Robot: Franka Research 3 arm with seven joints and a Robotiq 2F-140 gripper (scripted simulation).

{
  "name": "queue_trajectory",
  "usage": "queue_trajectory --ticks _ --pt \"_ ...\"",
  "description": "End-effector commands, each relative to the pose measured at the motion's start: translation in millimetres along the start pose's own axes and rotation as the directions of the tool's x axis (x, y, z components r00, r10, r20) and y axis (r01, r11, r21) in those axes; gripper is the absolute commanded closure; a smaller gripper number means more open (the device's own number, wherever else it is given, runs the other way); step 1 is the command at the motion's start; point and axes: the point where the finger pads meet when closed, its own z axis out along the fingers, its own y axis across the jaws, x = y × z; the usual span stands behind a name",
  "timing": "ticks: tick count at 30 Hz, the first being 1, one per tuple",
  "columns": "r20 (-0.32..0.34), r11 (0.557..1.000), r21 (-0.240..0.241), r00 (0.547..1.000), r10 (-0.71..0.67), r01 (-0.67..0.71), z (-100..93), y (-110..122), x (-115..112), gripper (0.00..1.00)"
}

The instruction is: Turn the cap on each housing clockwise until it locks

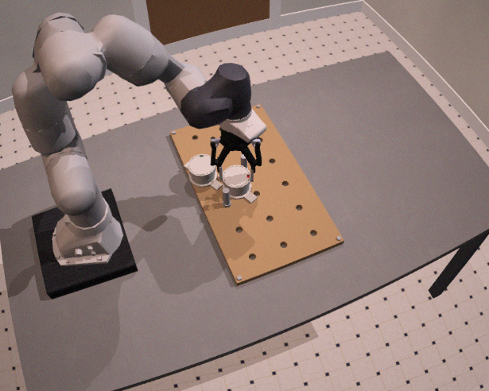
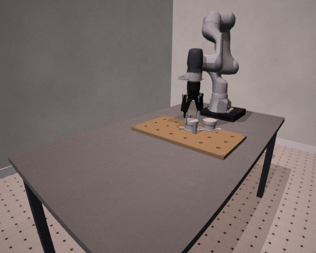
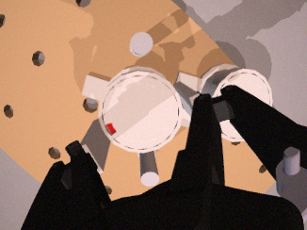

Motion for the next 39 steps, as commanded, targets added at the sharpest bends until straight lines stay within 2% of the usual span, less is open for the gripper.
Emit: queue_trajectory --ticks 1,22,32,34,39 --pt "-0.001 1.000 0.000 1.000 0.000 0.000 0.9 -0.3 1.5 0.90" --pt "-0.001 1.000 0.000 1.000 0.023 -0.023 0.9 -0.3 1.5 0.90" --pt "-0.001 0.973 0.001 0.973 0.230 -0.230 0.8 -0.3 1.5 0.90" --pt "-0.001 0.973 0.001 0.973 0.230 -0.230 0.8 -0.3 1.5 0.90" --pt "-0.001 0.939 0.001 0.939 0.345 -0.345 0.8 -0.3 1.5 0.90"
